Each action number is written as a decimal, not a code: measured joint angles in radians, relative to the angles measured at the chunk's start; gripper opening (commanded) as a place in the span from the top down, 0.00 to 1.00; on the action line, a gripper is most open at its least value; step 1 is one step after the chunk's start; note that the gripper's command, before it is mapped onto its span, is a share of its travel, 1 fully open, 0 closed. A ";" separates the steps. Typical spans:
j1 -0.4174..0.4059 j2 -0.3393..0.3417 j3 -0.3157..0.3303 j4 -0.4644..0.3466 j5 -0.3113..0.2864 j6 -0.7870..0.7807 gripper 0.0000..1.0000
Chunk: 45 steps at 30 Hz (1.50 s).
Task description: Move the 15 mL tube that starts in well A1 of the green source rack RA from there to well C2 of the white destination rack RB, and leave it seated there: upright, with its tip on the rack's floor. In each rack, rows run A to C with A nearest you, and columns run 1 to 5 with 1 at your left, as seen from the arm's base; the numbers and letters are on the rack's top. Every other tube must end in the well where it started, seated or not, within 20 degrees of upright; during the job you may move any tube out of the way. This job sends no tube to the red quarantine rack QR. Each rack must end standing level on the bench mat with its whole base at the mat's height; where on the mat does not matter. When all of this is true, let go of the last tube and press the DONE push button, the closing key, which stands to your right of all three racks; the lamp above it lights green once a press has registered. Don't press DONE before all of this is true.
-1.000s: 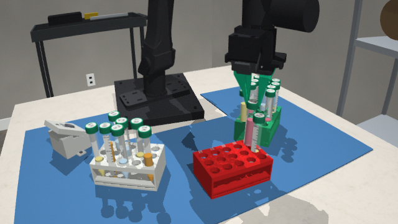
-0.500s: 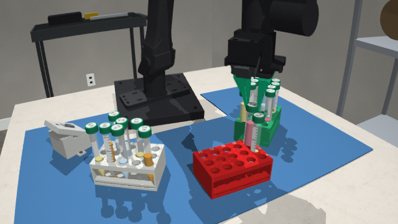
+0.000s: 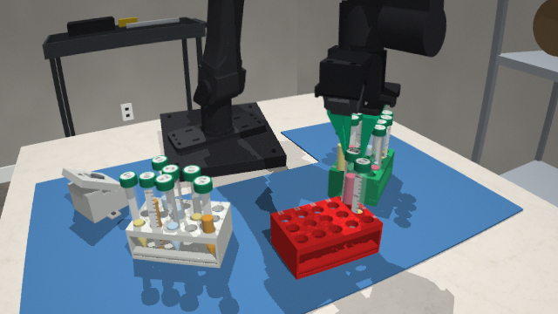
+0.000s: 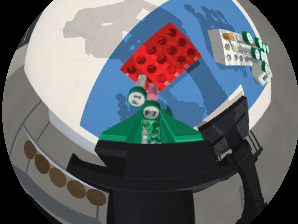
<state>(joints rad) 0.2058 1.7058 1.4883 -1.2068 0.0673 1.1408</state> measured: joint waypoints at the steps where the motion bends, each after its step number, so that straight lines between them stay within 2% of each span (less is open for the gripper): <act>1: 0.000 -0.001 -0.001 0.001 0.000 0.000 1.00; 25: -0.001 0.002 -0.017 0.021 0.000 -0.001 1.00; 26: -0.001 0.002 -0.017 0.021 0.000 -0.001 0.76; 37: -0.001 0.002 -0.017 0.021 0.000 -0.001 0.76; 38: -0.001 0.002 -0.017 0.021 0.000 -0.001 0.70; 45: -0.001 0.002 -0.018 0.020 0.000 -0.001 0.70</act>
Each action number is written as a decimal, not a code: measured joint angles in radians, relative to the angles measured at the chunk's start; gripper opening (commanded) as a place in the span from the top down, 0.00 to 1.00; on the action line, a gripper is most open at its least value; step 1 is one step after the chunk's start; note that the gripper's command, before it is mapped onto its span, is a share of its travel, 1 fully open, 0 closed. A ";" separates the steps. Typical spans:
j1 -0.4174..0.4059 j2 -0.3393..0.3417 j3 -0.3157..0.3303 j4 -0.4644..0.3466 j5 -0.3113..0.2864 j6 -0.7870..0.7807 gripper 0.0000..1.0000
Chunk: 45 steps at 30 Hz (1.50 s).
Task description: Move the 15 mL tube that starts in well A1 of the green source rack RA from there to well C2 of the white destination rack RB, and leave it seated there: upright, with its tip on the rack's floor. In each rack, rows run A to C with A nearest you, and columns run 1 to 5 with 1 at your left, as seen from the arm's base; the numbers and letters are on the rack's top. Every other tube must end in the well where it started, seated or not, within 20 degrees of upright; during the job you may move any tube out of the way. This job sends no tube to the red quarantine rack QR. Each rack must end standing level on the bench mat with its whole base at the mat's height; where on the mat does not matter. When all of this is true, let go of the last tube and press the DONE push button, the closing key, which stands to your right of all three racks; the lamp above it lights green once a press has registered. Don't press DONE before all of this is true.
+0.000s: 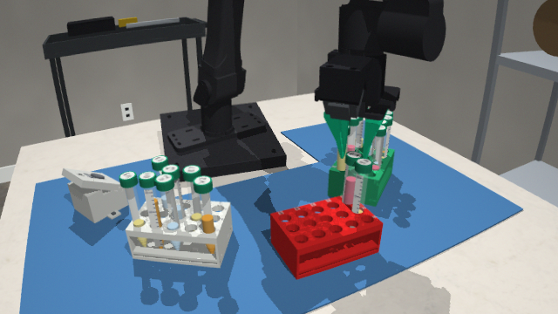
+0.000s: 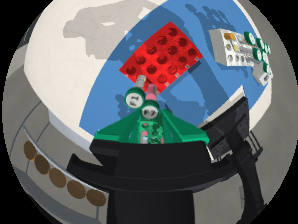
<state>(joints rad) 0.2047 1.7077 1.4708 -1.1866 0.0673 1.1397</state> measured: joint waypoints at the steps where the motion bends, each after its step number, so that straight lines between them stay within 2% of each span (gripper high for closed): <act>1: 0.000 0.000 0.000 0.000 0.000 0.000 0.70; 14: 0.000 0.000 0.006 -0.009 0.000 0.000 0.70; 28: 0.007 -0.012 0.103 -0.114 0.000 0.007 0.70; 39: 0.013 -0.020 0.218 -0.220 0.000 0.013 0.70; 45: 0.014 -0.021 0.249 -0.259 0.000 0.014 0.70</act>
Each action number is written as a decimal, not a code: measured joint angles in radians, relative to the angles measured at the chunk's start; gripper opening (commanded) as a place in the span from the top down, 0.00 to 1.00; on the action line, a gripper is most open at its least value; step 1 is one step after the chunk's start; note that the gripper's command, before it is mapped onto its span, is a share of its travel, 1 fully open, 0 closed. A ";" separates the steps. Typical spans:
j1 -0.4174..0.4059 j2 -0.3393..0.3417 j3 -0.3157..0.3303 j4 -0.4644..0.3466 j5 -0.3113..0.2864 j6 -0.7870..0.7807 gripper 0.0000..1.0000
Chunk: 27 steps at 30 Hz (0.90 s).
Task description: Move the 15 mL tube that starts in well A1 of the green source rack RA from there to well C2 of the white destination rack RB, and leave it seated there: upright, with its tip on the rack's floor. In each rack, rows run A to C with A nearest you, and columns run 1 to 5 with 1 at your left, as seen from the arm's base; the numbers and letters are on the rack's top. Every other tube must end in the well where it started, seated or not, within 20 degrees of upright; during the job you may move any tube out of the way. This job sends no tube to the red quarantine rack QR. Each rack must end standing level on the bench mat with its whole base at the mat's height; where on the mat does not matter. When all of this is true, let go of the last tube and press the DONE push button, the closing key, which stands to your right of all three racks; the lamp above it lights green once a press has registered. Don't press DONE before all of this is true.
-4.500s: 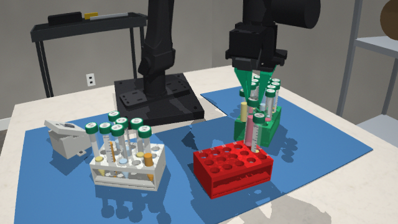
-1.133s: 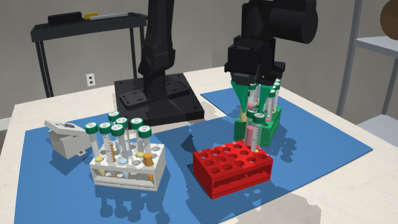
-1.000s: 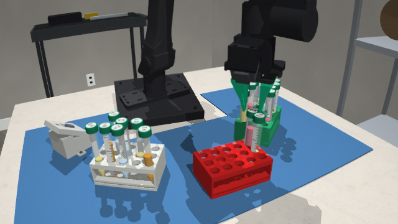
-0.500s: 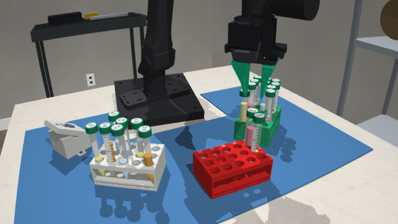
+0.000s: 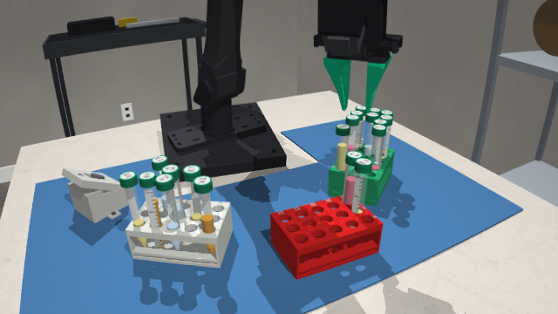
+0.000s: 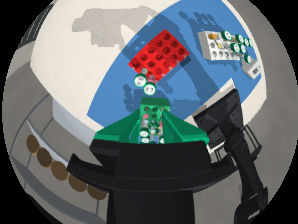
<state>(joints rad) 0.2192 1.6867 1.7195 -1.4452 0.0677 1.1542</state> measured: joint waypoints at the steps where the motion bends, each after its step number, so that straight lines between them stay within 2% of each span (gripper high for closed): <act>1: -0.001 -0.002 -0.004 0.002 0.000 0.004 0.70; 5: -0.034 -0.051 -0.087 0.002 -0.005 0.049 0.70; 10: -0.108 -0.154 -0.196 0.010 -0.013 0.134 0.70; 16: -0.166 -0.235 -0.269 0.018 -0.024 0.216 0.70; 20: -0.217 -0.254 -0.279 0.018 -0.033 0.253 0.70; 27: -0.390 -0.255 -0.273 0.017 -0.055 0.155 0.70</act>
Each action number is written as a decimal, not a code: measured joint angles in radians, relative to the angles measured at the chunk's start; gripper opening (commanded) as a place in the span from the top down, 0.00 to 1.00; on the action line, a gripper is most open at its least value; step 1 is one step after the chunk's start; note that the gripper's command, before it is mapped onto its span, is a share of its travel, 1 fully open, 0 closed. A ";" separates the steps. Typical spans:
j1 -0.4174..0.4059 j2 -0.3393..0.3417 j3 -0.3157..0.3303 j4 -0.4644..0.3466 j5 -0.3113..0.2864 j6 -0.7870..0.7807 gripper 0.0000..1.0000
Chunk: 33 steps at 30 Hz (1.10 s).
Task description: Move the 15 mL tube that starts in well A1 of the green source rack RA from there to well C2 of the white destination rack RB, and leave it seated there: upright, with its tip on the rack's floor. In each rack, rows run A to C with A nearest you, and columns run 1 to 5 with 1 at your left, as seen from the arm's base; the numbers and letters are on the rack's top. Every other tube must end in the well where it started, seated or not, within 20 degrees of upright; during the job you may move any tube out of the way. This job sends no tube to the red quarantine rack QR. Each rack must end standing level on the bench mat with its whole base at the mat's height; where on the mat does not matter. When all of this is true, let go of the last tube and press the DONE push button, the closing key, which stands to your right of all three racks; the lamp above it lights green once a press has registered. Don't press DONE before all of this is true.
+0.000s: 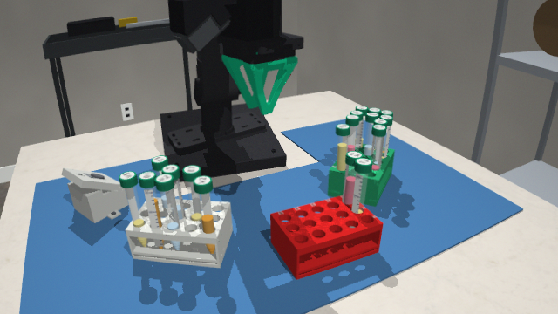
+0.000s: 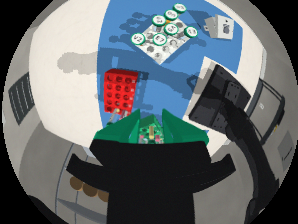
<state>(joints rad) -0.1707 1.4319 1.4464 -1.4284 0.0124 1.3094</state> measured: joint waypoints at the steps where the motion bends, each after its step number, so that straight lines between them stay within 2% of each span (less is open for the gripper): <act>1: -0.020 0.002 0.002 0.000 -0.001 -0.016 0.70; 5: -0.063 0.009 0.010 -0.002 -0.013 -0.072 0.70; 18: -0.325 0.089 0.089 -0.008 -0.051 -0.316 0.70; 25: -0.390 0.119 0.122 -0.016 -0.063 -0.400 0.70; 33: -0.376 0.113 0.121 -0.017 -0.063 -0.415 0.70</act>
<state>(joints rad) -0.5468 1.5444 1.5669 -1.4456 -0.0509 0.8944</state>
